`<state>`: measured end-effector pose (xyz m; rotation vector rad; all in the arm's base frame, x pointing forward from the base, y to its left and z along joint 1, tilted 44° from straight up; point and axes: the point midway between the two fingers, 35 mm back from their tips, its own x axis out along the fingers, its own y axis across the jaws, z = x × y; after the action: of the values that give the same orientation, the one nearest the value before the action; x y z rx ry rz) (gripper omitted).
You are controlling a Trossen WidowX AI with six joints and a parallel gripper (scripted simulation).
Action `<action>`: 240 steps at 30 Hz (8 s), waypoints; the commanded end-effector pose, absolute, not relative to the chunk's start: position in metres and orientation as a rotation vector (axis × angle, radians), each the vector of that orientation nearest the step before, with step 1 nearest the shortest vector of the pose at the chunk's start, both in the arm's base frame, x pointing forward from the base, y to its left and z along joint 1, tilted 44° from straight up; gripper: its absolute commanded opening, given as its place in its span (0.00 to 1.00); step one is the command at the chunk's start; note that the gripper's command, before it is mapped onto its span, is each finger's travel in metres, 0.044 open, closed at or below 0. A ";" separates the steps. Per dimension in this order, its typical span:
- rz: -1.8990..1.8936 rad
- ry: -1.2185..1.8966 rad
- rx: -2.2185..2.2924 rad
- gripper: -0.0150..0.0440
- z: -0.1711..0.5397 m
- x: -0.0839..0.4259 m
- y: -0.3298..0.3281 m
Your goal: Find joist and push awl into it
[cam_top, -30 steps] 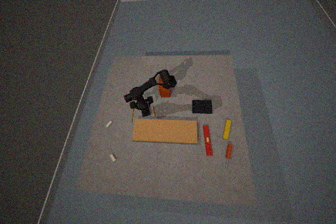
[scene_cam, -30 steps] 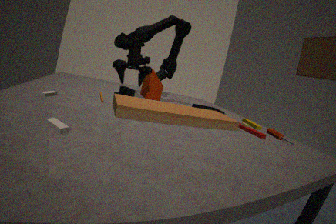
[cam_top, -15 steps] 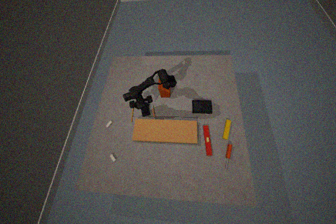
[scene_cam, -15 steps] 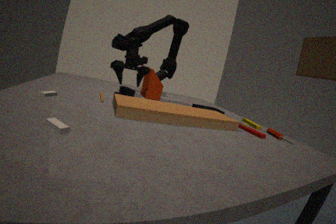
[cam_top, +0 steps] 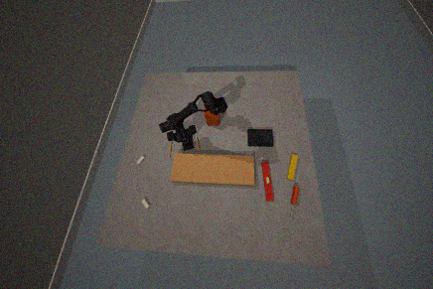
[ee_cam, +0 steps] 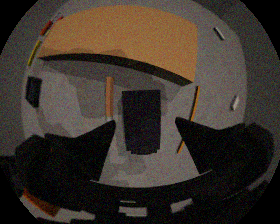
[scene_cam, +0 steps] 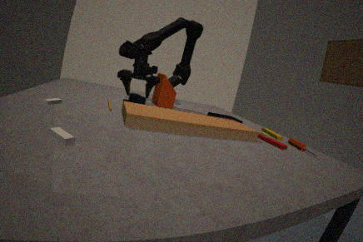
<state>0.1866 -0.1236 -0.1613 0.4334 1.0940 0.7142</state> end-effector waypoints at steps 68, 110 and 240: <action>0.716 1.096 0.444 0.25 -0.105 0.183 -0.173; 0.460 1.220 0.665 0.25 -0.098 0.364 -0.191; 0.470 1.220 0.680 0.25 0.025 0.373 0.050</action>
<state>0.3745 0.0402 0.0171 0.6736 1.2179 0.4644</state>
